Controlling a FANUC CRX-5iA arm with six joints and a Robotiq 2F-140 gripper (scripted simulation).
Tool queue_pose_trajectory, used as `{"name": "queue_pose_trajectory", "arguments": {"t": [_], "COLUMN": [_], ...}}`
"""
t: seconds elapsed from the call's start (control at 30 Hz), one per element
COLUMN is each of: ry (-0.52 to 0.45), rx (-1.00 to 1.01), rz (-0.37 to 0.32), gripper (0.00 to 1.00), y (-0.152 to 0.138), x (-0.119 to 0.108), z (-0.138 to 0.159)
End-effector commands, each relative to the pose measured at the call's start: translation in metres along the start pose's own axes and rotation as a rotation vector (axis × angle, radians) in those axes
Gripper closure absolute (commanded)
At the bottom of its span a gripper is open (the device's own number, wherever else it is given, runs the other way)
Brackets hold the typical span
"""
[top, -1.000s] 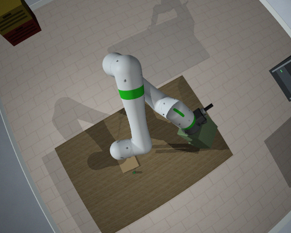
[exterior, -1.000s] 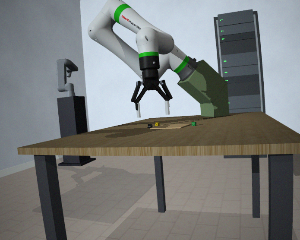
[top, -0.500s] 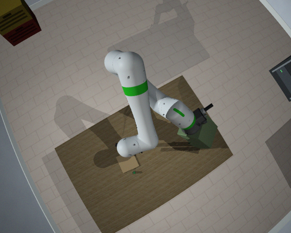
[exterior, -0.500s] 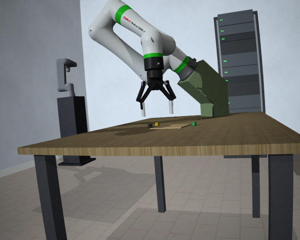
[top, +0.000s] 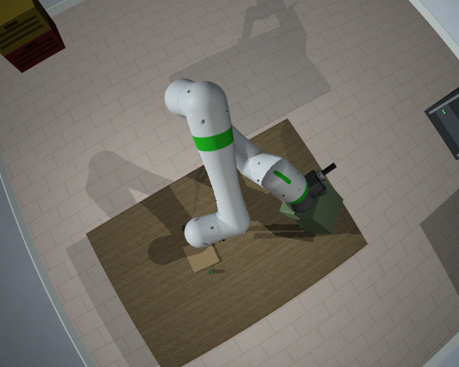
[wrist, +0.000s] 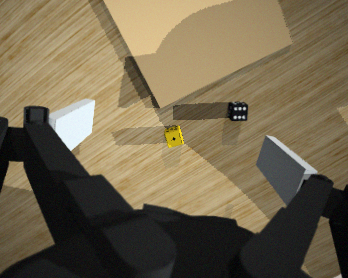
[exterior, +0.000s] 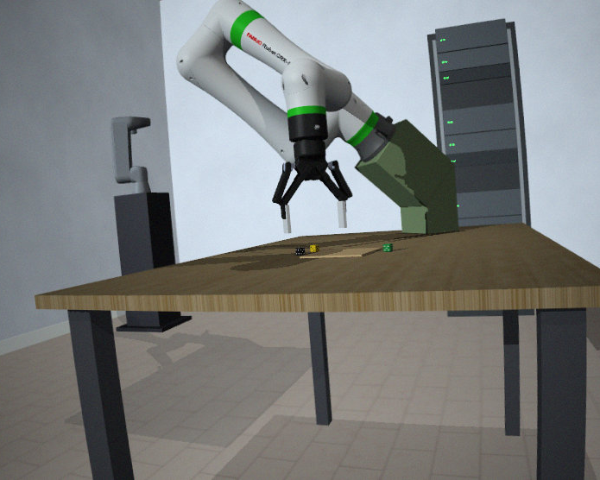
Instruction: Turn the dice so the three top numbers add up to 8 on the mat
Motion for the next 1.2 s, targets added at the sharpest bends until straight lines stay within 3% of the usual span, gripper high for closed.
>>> {"name": "queue_pose_trajectory", "arguments": {"t": [0.0,0.83,1.17], "ry": [0.0,0.0,0.0], "rx": [0.0,0.0,0.0], "rz": [0.0,0.0,0.0], "gripper": [0.0,0.0,0.0], "y": [0.0,-0.001,-0.011], "x": [0.0,0.0,0.0], "z": [0.0,-0.003,-0.049]}}
Point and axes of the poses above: the point where the finger pads meet when closed, its own x axis out along the fingers, its own y axis across the jaws, z = x × y, the point moved 5 cm from there along -x, back along the fingers, and after that the axes turned 10 degrees about -x, right-handed, at the moved point
